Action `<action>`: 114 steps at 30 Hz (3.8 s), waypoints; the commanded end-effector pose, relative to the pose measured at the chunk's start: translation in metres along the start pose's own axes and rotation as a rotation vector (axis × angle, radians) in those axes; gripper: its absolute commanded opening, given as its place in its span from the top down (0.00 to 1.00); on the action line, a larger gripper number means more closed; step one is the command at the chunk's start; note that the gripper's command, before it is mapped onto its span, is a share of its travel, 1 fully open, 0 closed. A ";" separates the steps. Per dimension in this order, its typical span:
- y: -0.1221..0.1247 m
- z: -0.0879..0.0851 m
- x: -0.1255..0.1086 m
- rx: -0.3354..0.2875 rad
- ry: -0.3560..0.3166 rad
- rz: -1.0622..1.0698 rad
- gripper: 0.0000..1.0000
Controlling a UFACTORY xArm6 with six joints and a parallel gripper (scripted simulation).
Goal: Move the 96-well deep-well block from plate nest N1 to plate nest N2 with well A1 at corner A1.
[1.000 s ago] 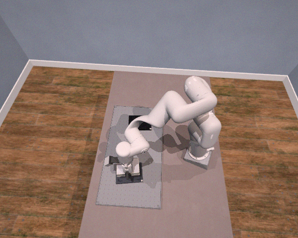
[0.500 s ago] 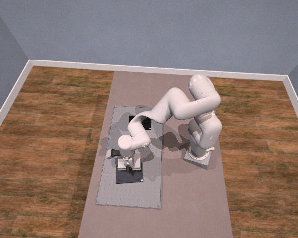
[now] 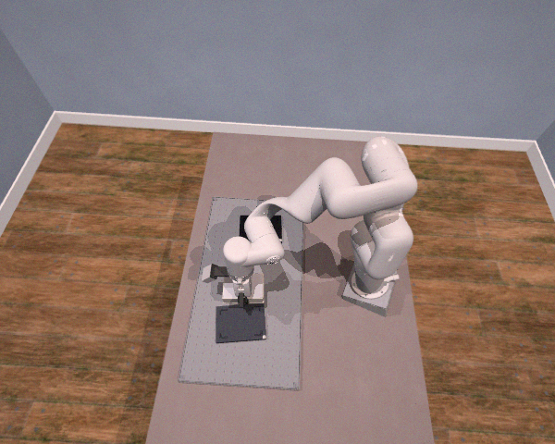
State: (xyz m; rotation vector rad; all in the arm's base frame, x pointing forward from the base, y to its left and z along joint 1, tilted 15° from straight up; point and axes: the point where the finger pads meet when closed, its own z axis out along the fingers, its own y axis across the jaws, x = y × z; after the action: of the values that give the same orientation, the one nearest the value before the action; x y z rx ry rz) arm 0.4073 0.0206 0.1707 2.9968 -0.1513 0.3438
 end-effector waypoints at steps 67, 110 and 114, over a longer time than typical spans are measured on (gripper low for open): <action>0.202 -0.001 -0.034 0.000 0.004 0.000 1.00; 0.287 -0.001 -0.049 -0.001 0.003 -0.001 1.00; 0.287 -0.001 -0.049 -0.001 0.003 -0.001 1.00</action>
State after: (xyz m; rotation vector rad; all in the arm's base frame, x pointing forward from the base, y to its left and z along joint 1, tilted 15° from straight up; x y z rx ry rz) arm 0.3260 -0.2580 0.1900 2.9979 -0.1501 0.3438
